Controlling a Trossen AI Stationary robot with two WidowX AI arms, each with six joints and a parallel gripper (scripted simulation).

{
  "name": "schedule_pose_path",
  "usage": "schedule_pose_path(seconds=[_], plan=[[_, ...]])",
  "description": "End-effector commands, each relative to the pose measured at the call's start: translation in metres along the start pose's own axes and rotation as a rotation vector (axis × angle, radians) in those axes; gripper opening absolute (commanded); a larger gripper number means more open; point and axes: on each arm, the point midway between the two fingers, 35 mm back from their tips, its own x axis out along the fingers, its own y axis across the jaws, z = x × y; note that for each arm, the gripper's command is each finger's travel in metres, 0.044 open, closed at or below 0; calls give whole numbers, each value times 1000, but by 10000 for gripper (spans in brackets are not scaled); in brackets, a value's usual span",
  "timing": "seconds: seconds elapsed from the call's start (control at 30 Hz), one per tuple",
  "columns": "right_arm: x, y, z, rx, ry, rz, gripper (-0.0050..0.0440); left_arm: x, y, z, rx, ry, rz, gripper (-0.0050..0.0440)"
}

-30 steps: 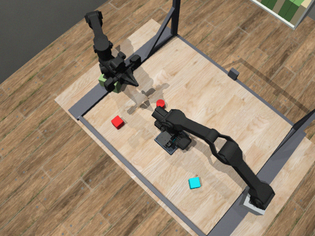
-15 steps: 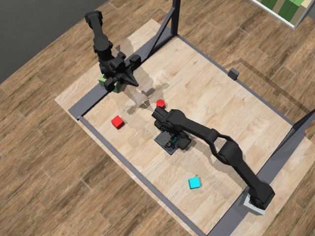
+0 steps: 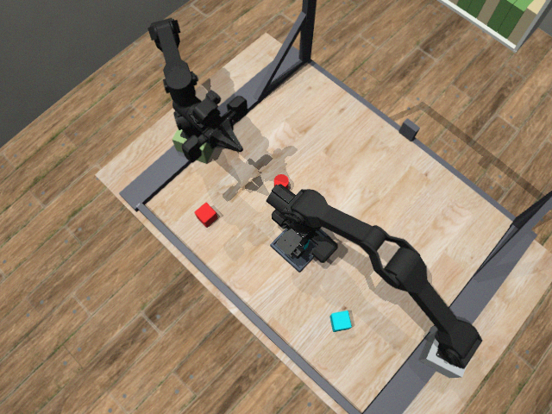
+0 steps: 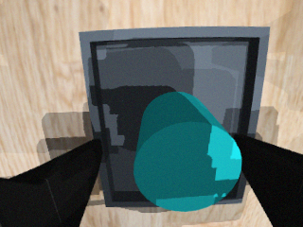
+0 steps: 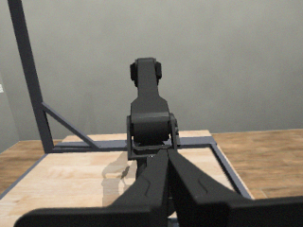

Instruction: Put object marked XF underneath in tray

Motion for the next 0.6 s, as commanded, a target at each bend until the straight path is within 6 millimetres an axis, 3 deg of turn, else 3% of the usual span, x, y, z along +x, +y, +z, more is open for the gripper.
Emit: schedule_pose_path(seconds=[0.0,0.1,0.13,0.57], plan=[[-1,0,7,-4,-15,-1,-50,-41,-12,1,0,-5,-83,400],[-1,0,7,-4,-15,-1,-50,-39,-12,1,0,-5,-78,400],[-1,0,7,-4,-15,-1,-50,-29,-8,1,0,-4,-55,400],[-1,0,7,-4,-15,-1,-50,-29,-8,1,0,-4,-55,400]])
